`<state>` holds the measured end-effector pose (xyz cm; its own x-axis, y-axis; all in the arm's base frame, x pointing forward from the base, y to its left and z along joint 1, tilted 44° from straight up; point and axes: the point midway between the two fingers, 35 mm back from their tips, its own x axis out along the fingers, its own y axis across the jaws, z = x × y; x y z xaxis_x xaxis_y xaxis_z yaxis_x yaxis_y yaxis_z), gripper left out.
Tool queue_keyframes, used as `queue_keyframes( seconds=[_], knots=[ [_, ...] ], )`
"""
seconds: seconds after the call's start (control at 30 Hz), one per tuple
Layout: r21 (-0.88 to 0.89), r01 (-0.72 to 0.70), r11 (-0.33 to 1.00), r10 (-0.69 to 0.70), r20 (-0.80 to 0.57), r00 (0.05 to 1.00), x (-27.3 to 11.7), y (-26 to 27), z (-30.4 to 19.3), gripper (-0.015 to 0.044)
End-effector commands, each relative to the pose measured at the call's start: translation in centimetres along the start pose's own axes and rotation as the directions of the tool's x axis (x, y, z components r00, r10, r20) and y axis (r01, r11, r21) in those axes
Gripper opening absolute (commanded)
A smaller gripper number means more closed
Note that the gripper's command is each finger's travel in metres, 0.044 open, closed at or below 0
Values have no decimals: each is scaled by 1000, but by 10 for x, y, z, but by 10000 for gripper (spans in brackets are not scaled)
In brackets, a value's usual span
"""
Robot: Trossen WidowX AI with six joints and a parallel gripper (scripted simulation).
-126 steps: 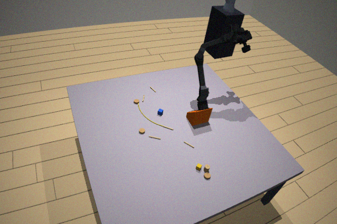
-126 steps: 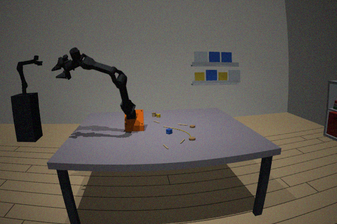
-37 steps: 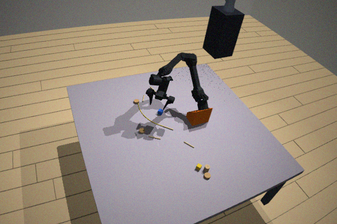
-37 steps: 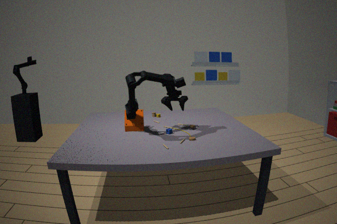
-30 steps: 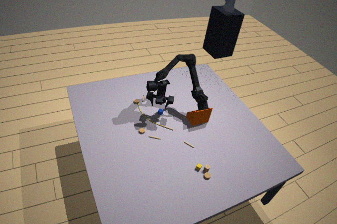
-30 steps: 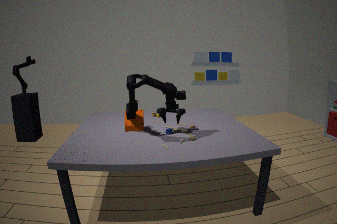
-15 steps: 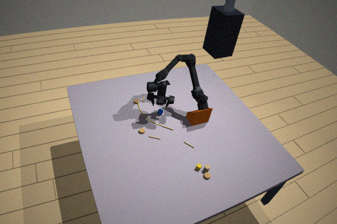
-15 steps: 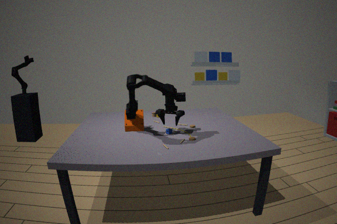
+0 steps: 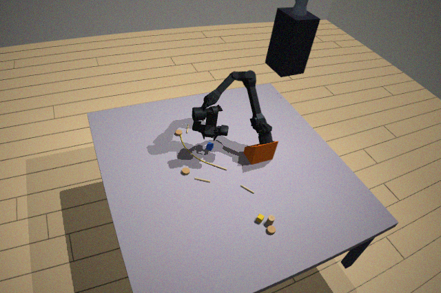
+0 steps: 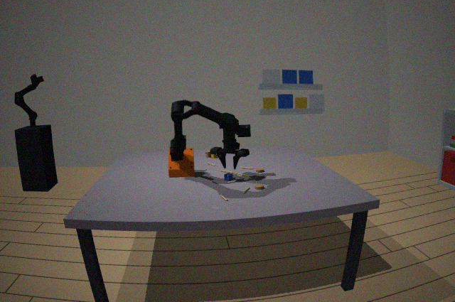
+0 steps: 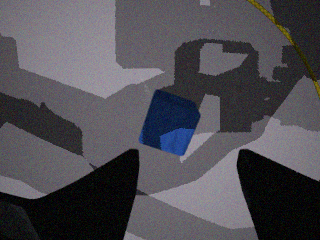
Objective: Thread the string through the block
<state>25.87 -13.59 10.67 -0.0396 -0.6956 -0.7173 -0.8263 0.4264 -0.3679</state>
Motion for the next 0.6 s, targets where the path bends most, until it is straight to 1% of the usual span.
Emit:
queue_keyframes(
  seconds=[0.0,0.27,0.57],
  knots=[
    [0,0,1000,0,0,1000,0,0,0,214],
    [0,0,1000,0,0,1000,0,0,0,4],
    [0,0,1000,0,0,1000,0,0,0,0]
  ],
)
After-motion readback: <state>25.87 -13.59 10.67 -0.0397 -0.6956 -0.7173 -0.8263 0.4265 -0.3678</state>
